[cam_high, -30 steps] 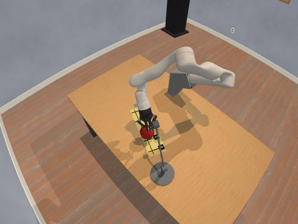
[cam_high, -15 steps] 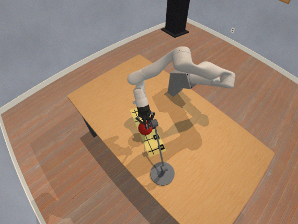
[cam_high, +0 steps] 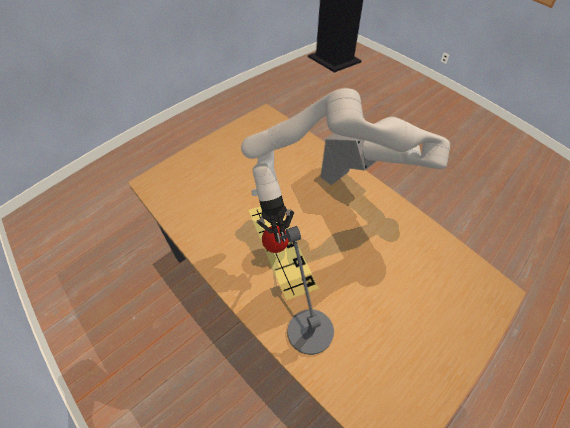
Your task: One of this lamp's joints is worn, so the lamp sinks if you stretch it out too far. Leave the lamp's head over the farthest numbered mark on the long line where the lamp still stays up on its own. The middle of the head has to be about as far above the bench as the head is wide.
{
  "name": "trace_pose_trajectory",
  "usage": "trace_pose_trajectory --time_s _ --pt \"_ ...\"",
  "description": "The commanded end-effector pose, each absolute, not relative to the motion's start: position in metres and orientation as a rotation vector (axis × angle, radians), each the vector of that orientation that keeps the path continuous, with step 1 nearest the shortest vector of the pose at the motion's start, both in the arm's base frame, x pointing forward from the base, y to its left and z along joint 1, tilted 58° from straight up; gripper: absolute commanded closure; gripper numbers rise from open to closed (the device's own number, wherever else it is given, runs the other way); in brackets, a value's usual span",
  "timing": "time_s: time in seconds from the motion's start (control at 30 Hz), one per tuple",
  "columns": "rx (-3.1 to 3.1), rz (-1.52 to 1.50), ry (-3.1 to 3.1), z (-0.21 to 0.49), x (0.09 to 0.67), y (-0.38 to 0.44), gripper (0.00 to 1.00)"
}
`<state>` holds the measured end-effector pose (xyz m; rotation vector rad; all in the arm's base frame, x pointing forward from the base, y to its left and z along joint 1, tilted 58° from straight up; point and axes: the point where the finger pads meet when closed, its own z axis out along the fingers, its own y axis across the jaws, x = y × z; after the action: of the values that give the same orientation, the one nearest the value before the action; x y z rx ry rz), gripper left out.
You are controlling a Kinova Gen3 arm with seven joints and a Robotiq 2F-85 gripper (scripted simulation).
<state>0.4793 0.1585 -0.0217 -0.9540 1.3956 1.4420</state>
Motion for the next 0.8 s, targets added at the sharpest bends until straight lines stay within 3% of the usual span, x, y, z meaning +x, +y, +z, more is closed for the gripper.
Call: trace_pose_trajectory --time_s 0.0,0.77 --pt "-0.956 1.428 1.404 -0.029 0.479 0.150 1.00" --pt "-0.956 1.428 1.404 -0.032 0.478 0.140 1.00"
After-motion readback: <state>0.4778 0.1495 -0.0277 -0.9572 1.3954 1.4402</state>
